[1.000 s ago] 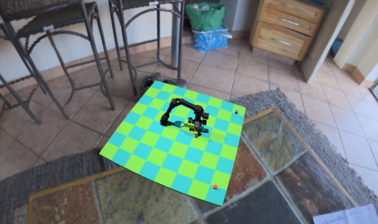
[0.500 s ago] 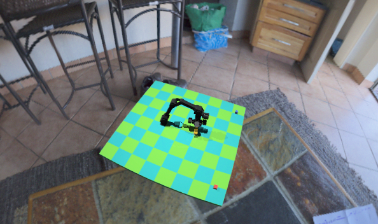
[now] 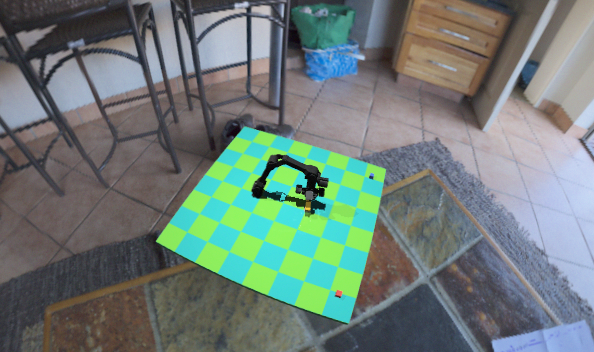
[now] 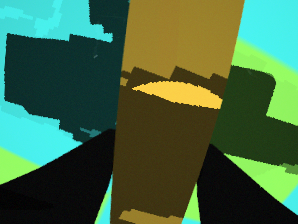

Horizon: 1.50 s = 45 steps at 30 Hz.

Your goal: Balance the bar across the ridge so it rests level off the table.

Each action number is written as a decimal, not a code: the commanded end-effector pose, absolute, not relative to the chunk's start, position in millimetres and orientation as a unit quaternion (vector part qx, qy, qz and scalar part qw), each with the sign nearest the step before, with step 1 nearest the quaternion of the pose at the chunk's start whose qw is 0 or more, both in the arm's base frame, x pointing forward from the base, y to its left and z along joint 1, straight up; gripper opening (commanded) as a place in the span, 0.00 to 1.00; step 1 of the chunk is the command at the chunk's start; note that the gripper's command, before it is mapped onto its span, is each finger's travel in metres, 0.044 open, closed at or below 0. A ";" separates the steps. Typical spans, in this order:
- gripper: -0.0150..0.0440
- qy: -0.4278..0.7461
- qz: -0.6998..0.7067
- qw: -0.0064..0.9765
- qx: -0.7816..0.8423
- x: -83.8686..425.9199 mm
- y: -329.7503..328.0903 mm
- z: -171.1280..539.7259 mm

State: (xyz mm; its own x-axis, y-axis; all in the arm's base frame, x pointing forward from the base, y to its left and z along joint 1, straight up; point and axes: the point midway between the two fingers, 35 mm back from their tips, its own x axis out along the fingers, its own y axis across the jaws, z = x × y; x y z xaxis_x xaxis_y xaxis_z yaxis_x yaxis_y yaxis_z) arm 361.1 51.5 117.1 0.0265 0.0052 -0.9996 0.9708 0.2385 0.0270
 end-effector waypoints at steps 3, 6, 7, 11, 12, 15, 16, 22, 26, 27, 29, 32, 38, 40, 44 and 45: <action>0.54 0.550 -0.429 0.563 0.444 361.1 51.4 117.2; 0.54 0.550 -0.429 0.563 0.444 361.1 51.4 117.2; 0.54 0.550 -0.429 0.563 0.444 361.1 51.4 117.2; 0.54 0.550 -0.429 0.563 0.444 361.1 51.4 117.2; 0.54 0.550 -0.429 0.563 0.444 361.1 51.4 117.2; 0.54 0.550 -0.429 0.563 0.444 361.1 51.4 117.2; 0.54 0.550 -0.429 0.563 0.444 361.1 51.4 117.2; 0.55 0.550 -0.429 0.563 0.444 361.1 51.4 117.2; 0.55 0.550 -0.429 0.563 0.444 361.1 51.4 117.2; 0.55 0.550 -0.429 0.563 0.444 361.1 51.4 117.2; 0.55 0.550 -0.429 0.563 0.444 361.1 51.4 117.2; 0.57 0.550 -0.429 0.563 0.444 361.1 51.4 117.2; 0.57 0.550 -0.429 0.563 0.444 361.1 51.4 117.2; 0.57 0.550 -0.429 0.563 0.444 361.1 51.4 117.2; 0.66 0.550 -0.429 0.563 0.444 361.1 51.4 117.2; 0.70 0.550 -0.429 0.563 0.444 361.1 51.4 117.2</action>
